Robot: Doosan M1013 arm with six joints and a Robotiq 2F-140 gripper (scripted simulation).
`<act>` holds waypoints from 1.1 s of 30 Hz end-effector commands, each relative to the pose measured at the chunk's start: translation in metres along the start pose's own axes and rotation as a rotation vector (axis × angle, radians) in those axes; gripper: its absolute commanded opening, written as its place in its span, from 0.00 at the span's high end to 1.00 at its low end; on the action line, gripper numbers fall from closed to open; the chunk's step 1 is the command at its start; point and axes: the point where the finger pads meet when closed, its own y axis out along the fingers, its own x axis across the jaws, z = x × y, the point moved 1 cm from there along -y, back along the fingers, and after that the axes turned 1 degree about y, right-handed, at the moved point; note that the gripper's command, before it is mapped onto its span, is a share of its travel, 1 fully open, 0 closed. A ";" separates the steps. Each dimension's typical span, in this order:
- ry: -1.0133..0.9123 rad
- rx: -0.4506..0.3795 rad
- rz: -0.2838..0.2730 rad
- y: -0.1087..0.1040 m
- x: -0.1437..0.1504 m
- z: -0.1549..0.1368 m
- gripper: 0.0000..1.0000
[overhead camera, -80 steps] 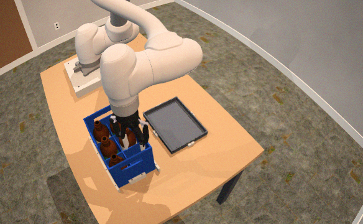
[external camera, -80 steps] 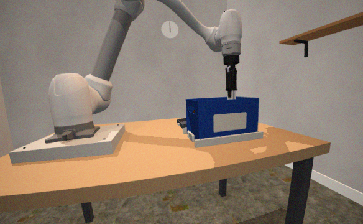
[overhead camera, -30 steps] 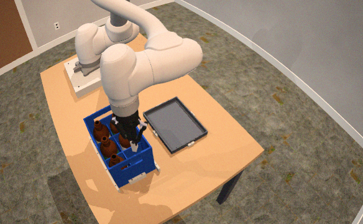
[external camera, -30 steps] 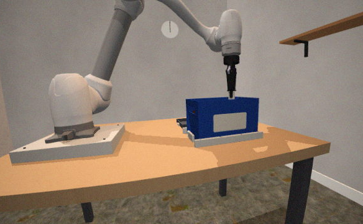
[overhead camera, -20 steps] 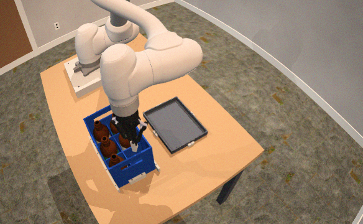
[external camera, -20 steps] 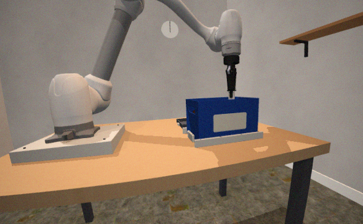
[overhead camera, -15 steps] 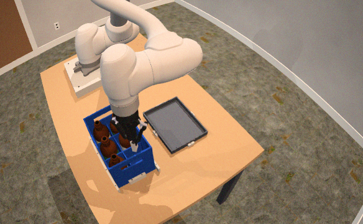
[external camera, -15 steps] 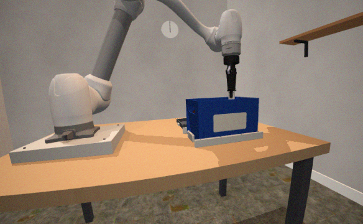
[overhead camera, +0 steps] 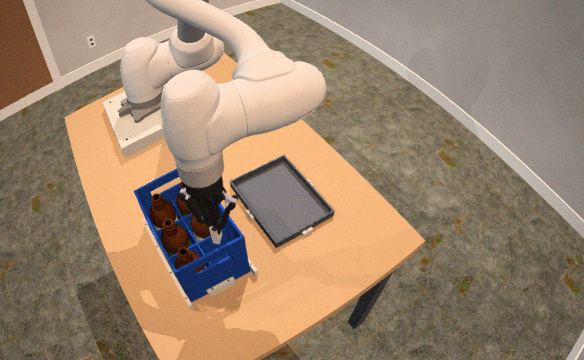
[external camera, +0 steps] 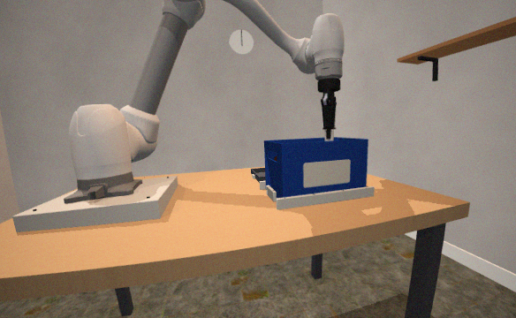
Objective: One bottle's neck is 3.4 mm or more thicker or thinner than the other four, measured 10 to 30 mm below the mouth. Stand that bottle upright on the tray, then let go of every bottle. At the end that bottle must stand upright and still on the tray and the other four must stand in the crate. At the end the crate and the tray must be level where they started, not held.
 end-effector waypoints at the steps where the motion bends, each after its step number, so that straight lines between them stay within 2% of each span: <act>1: 0.000 0.000 0.000 0.000 0.000 0.000 1.00; 27: 0.000 0.000 0.000 0.000 0.000 0.000 1.00; 28: 0.000 0.000 0.000 0.000 0.000 0.000 0.62; 33: 0.000 0.000 0.000 0.000 0.000 0.000 0.62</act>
